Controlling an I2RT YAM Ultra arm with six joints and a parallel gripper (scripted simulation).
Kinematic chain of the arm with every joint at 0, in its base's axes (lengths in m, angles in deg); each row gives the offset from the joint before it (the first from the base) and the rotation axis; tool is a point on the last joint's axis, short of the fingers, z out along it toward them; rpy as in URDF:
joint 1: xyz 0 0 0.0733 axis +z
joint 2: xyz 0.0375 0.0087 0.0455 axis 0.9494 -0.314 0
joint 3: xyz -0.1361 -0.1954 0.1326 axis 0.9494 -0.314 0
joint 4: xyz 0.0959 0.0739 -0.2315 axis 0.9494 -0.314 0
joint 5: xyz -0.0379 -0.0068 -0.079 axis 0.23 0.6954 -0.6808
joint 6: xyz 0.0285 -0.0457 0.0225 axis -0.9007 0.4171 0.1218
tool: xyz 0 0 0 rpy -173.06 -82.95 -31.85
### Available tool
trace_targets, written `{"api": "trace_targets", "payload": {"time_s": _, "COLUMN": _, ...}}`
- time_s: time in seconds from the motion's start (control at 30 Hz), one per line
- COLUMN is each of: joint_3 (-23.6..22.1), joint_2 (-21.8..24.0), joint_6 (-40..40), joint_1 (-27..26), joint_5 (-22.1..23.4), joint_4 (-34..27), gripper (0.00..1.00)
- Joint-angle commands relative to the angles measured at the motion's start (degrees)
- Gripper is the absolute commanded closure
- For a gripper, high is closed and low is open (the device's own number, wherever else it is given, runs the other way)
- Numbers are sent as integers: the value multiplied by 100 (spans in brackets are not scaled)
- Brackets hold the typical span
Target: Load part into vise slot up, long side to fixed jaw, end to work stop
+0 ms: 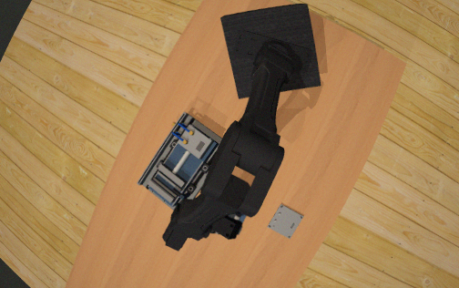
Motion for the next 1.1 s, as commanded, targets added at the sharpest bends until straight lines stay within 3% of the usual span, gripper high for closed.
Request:
{"api": "trace_targets", "payload": {"time_s": 0.0, "joint_3": -48, "joint_2": 268, "joint_6": -192, "joint_1": 14, "joint_5": -163, "joint_4": 94, "gripper": 100}}
{"api": "trace_targets", "payload": {"time_s": 0.03, "joint_3": 110, "joint_2": 327, "joint_6": -251, "joint_1": -39, "joint_5": -259, "joint_4": 134, "gripper": 100}}
{"api": "trace_targets", "payload": {"time_s": 0.13, "joint_3": -115, "joint_2": 385, "joint_6": -350, "joint_1": 123, "joint_5": -506, "joint_4": 154, "gripper": 100}}
{"api": "trace_targets", "payload": {"time_s": 0.5, "joint_3": -134, "joint_2": 623, "joint_6": -712, "joint_1": 419, "joint_5": -1369, "joint_4": 196, "gripper": 100}}
{"api": "trace_targets", "payload": {"time_s": 1.07, "joint_3": 17, "joint_2": 781, "joint_6": -1046, "joint_1": 742, "joint_5": -2257, "joint_4": 83, "gripper": 100}}
